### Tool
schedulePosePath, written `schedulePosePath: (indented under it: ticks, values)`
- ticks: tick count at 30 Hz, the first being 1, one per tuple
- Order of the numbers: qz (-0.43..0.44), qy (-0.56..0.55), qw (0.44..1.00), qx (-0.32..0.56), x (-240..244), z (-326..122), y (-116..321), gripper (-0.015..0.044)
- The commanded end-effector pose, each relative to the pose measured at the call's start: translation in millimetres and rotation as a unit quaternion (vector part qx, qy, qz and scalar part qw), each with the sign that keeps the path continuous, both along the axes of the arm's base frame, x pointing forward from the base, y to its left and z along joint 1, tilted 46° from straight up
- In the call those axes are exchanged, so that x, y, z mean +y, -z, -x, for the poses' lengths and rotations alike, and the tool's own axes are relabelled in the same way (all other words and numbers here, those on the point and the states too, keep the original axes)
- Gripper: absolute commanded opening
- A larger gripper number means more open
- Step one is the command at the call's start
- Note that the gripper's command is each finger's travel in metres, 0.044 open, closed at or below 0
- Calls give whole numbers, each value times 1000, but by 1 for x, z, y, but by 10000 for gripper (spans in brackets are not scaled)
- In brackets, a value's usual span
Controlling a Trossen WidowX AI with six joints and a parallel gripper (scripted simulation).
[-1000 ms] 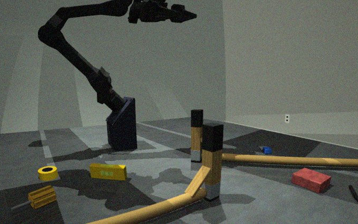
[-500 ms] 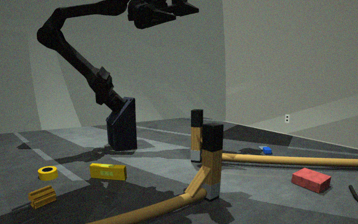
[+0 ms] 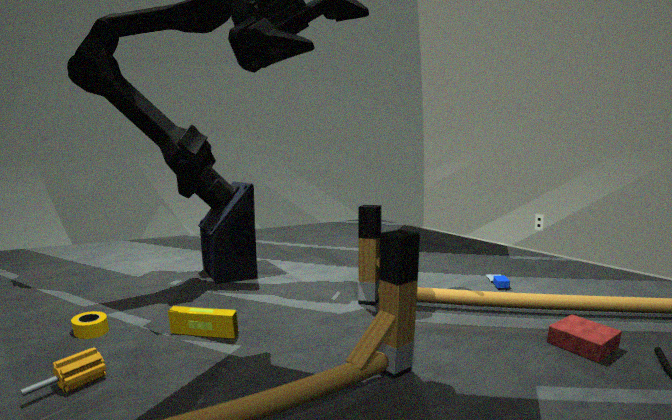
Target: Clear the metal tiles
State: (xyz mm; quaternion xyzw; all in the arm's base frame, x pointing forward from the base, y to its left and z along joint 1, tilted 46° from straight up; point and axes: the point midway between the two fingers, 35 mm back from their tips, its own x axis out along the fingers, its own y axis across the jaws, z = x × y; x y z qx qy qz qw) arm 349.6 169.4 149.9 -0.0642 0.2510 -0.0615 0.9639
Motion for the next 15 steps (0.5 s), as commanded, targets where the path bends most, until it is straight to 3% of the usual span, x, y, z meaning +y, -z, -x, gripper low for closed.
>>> schedulePosePath:
  ticks: [1, 15]
  values:
    - [-29, 31, 999, -13, -15, -12, -6, 440]
    - [-107, 133, 984, -56, -72, -41, -22, 440]
